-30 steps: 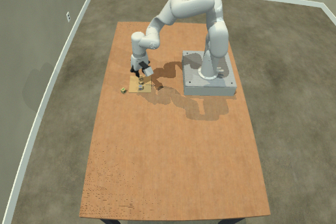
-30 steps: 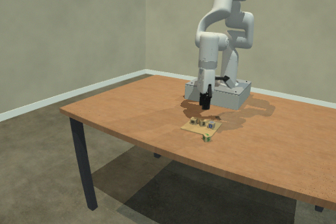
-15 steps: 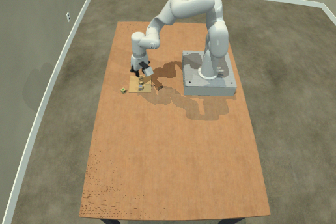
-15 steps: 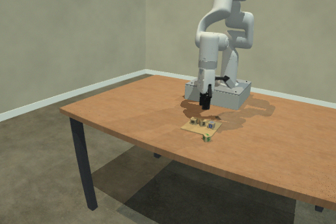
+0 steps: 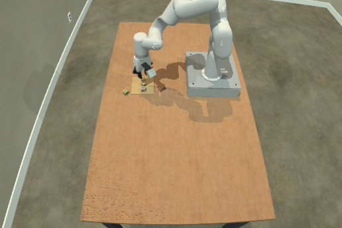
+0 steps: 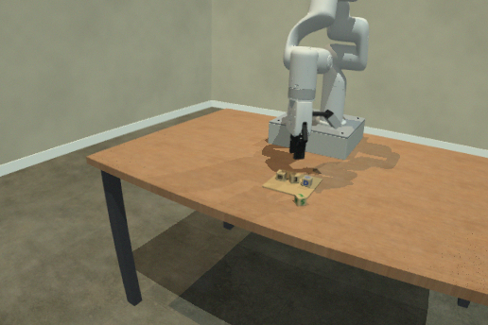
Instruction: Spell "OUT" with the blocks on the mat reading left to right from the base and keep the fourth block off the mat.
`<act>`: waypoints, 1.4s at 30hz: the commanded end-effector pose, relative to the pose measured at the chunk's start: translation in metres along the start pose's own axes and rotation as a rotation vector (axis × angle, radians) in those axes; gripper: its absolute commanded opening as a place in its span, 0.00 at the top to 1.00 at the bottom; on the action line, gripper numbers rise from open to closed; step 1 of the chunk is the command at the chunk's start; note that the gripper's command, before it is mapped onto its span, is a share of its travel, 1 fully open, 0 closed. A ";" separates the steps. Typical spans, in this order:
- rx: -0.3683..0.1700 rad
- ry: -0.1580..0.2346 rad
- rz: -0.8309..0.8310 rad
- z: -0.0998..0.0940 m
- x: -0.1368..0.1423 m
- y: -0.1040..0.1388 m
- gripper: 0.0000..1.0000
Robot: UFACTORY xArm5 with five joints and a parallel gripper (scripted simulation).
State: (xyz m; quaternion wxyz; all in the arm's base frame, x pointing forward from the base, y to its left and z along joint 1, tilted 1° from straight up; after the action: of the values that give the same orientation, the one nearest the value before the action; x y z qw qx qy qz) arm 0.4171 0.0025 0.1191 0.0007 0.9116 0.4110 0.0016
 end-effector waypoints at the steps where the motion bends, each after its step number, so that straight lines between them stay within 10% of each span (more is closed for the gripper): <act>1: -0.002 0.002 0.000 0.000 0.001 0.001 0.58; 42: -0.002 0.002 0.000 0.043 0.001 0.001 0.58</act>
State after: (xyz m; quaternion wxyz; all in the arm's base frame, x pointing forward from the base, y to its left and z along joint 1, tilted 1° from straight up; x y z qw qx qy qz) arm 0.4169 0.0025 0.0764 0.0005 0.9116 0.4112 0.0011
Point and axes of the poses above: the point where the finger pads meet when closed, its own z axis out along the fingers, its own x axis across the jaws, y = z × x, the point moved 10 cm from there along -z, back along the fingers, and after that the axes turned 13 degrees about -z, right-handed, at the moved point
